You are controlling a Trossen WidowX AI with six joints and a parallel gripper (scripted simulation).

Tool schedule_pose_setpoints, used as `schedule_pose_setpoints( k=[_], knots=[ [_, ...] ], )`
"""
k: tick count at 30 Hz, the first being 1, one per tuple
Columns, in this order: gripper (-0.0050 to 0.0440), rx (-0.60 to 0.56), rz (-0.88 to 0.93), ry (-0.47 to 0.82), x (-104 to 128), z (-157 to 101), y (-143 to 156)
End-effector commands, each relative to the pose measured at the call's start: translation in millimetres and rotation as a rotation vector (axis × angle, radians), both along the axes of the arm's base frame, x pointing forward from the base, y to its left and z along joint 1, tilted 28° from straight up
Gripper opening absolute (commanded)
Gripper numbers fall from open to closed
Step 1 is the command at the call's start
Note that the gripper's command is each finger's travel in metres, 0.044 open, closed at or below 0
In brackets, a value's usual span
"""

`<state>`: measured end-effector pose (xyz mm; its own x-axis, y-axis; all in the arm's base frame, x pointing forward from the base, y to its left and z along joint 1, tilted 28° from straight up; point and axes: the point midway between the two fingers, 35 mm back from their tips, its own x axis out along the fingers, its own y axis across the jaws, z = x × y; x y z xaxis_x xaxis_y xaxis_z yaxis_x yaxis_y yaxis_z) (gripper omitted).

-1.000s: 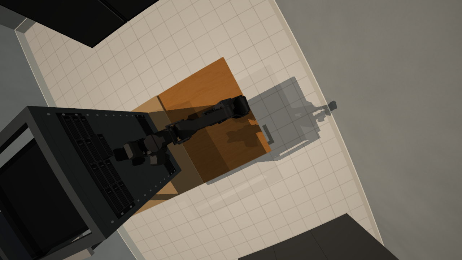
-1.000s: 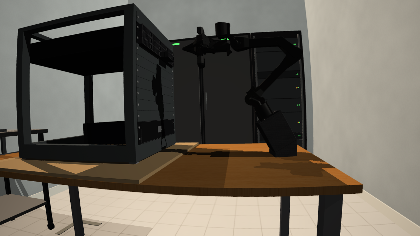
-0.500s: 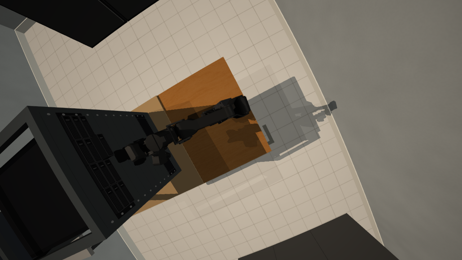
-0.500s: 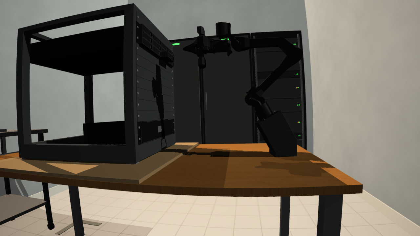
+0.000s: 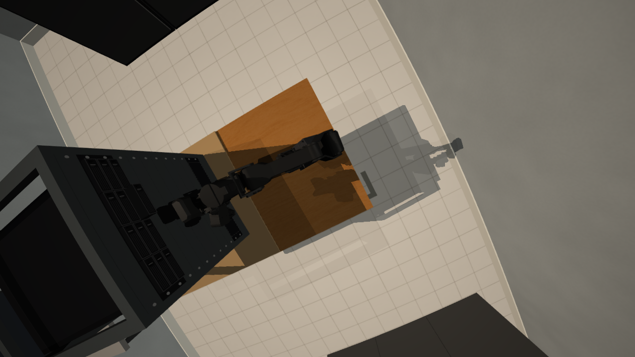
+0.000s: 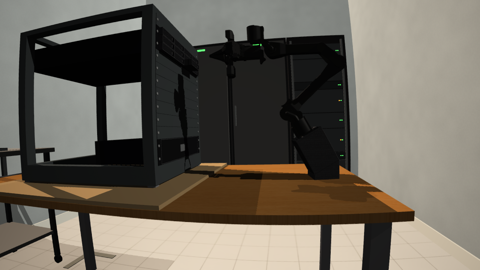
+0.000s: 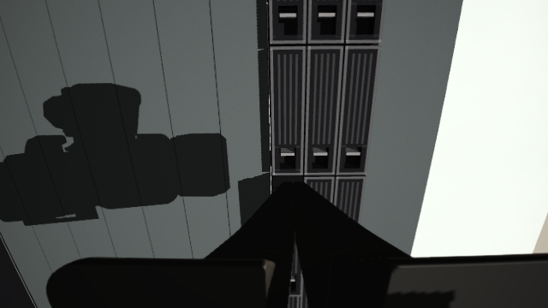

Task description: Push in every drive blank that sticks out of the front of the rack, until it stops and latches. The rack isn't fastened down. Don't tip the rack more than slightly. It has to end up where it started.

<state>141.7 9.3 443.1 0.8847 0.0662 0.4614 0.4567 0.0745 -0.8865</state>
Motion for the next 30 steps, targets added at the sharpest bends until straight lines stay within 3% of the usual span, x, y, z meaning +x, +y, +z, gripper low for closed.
schedule_pose_setpoints(
  k=[1, 16, 30],
  knots=[
    [-0.0050, -0.002, -0.004, -0.007, -2.6, 0.7, 0.5],
    [-0.0050, -0.002, -0.004, -0.007, -1.1, 1.6, 0.5],
    [-0.0050, -0.002, -0.004, -0.007, 37.2, 24.4, 1.5]
  ],
)
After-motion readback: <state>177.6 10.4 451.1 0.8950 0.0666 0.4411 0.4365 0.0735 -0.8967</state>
